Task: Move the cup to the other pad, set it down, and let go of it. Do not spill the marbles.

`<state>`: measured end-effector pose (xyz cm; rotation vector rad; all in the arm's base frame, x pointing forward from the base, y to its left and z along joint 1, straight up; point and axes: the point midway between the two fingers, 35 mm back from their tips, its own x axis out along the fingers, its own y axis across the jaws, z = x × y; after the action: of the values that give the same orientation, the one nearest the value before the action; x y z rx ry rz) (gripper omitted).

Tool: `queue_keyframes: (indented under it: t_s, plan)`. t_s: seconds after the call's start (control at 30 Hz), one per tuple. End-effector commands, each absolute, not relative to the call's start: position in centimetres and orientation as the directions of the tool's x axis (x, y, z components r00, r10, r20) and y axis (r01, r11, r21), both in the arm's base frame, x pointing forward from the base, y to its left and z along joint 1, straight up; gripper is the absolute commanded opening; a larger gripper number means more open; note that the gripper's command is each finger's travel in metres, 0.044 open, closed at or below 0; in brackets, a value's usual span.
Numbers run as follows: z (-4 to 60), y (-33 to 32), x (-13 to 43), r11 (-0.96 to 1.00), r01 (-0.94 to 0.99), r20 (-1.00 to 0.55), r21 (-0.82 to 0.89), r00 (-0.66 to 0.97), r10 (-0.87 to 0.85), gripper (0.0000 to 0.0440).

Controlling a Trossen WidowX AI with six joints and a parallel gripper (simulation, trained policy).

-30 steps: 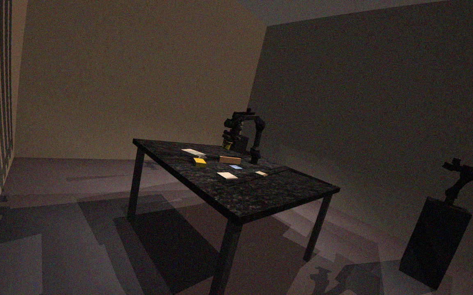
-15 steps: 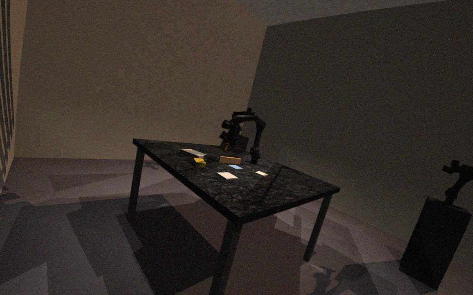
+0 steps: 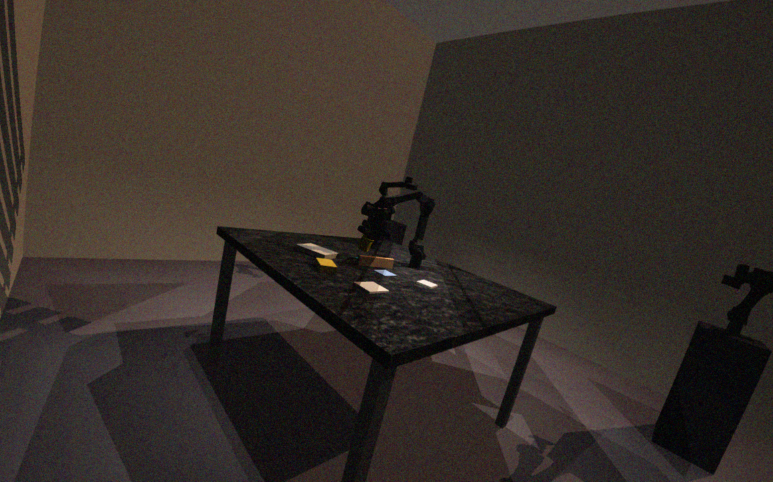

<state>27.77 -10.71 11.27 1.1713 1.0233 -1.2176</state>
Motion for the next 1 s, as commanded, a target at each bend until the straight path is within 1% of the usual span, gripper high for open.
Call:
queue_keyframes:
  t_s: [0.0,0.3,0.57,0.73,0.87,0.97]
  plan:
    - [10.7,-10.7,27.4,-0.033,0.993,-0.985,0.11,0.105,-0.137,0.0001]
    - [8.7,-10.8,26.2,-0.06,0.993,-0.986,0.104,0.095,-0.136,0.0008]
    - [7.4,-11.0,24.8,-0.096,0.992,-0.988,0.08,0.066,-0.136,0.0042]
    - [6.8,-11.3,24.5,-0.111,0.99,-0.987,0.088,0.072,-0.144,0.008]
    - [7.2,-11.7,24.9,-0.125,0.983,-0.982,0.135,0.115,-0.15,0.0164]
    - [7.6,-11.7,24.9,-0.131,0.979,-0.979,0.158,0.139,-0.146,0.0173]
